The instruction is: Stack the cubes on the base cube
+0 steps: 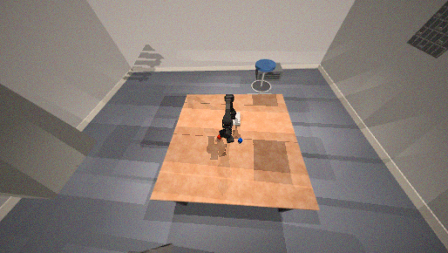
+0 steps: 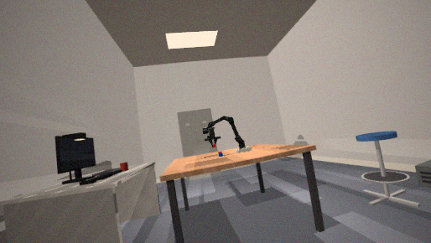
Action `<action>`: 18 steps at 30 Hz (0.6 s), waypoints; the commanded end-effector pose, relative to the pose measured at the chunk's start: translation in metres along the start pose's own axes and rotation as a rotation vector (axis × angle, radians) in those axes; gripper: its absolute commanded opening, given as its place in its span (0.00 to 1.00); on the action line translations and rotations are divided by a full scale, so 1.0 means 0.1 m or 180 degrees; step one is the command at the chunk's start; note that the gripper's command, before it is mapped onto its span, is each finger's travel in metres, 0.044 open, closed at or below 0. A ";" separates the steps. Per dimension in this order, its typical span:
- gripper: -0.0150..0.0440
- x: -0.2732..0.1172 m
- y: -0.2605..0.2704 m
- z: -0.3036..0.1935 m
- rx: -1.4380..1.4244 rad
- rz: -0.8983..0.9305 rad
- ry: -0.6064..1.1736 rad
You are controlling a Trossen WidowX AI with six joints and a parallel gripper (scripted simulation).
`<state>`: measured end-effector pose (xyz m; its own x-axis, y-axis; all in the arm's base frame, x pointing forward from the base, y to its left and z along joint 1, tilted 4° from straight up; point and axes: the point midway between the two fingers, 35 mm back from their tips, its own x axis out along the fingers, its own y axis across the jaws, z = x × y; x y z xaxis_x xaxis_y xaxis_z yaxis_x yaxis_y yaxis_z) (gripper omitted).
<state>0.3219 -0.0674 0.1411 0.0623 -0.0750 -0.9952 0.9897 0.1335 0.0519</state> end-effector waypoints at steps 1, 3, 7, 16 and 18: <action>0.43 -0.03 0.00 -0.03 -0.0067 -0.0002 0.0015; 0.43 -0.01 0.01 -0.08 -0.0278 -0.0001 0.0017; 0.43 0.03 0.04 -0.20 -0.0742 0.0001 0.0022; 0.43 0.14 0.09 -0.48 -0.1785 0.0007 0.0030; 0.43 0.16 0.09 -0.54 -0.2017 0.0009 0.0031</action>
<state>0.3251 -0.0244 0.1266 0.0615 -0.0644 -0.9960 0.7995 0.6006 0.0105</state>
